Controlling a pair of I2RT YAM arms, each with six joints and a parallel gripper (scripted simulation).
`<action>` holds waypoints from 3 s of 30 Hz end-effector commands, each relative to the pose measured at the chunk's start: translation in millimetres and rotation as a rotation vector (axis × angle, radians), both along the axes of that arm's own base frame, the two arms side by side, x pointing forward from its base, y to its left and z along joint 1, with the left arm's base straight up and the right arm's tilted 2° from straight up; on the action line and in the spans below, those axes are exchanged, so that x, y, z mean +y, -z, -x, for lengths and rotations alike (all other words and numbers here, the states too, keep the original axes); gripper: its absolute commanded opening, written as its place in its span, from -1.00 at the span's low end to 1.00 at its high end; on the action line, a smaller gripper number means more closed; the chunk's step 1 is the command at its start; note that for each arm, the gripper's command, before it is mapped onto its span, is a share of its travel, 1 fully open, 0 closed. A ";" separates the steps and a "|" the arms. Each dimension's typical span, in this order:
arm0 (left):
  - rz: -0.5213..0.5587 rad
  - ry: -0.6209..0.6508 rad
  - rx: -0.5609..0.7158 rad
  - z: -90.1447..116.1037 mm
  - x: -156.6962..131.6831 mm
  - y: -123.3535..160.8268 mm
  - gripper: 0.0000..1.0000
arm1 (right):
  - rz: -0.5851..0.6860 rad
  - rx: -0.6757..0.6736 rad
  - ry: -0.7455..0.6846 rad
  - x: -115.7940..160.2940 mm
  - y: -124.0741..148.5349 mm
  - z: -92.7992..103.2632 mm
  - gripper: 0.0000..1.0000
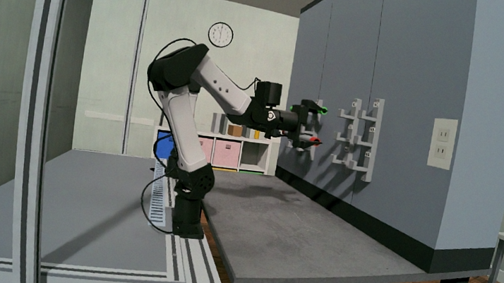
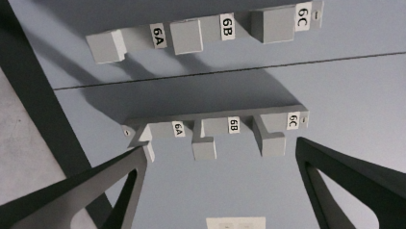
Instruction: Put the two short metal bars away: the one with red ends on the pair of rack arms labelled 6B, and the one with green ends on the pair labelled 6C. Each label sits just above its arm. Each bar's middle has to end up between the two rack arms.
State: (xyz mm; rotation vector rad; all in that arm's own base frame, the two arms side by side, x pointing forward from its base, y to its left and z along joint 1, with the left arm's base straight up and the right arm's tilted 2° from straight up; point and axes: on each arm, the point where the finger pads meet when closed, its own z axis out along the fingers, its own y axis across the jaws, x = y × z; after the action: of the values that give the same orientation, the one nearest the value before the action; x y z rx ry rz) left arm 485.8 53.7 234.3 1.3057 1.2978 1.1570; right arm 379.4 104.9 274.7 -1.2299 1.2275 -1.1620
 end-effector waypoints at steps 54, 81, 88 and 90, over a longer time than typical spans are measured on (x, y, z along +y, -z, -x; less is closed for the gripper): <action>0.010 0.002 -0.125 47.0 -0.1 -30.3 -1.00 | 0.007 0.004 0.007 -1.0 5.3 -0.1 1.00; 0.010 0.002 -0.125 48.1 -35.9 -37.0 -1.00 | 0.007 0.004 0.007 -1.0 5.3 -0.1 1.00; 0.010 0.002 -0.125 48.1 -49.3 -38.2 -1.00 | 0.007 0.004 0.007 -1.0 5.3 -0.1 1.00; 0.010 0.002 -0.125 48.1 -53.1 -38.6 -1.00 | 0.007 0.004 0.007 -1.0 5.3 -0.1 1.00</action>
State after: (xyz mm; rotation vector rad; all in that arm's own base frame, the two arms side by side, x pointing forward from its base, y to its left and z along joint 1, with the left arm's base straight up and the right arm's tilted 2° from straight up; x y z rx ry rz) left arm 442.1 2.5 237.8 1.3128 1.2548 1.1642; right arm 379.5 104.9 274.7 -1.2299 1.2275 -1.1620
